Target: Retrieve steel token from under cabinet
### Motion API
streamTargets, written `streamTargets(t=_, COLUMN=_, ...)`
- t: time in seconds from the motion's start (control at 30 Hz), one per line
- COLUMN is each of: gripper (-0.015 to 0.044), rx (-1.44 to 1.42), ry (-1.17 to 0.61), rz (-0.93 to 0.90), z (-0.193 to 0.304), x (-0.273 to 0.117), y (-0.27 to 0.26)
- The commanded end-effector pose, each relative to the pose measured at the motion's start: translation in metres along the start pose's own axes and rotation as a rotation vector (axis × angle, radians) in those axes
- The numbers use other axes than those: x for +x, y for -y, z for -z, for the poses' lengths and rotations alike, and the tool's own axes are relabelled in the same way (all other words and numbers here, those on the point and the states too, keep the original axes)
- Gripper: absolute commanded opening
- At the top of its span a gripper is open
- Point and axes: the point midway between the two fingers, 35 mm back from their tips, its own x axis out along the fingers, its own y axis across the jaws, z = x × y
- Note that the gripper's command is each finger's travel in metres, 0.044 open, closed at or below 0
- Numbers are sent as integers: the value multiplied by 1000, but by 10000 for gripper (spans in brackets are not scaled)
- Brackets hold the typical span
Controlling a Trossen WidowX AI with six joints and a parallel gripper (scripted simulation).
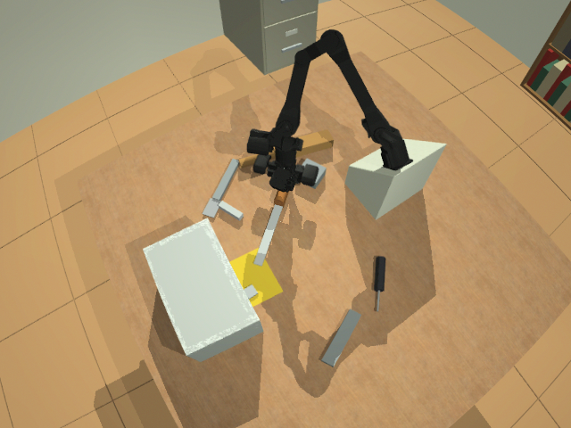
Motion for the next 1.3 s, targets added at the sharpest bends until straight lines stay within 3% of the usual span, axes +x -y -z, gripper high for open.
streamTargets(t=0.0, gripper=0, rx=-39, ry=8, rz=2, z=-1, x=0, y=0)
streamTargets(t=1.27, gripper=0, rx=-91, ry=7, rz=4, z=14, x=-1, y=35)
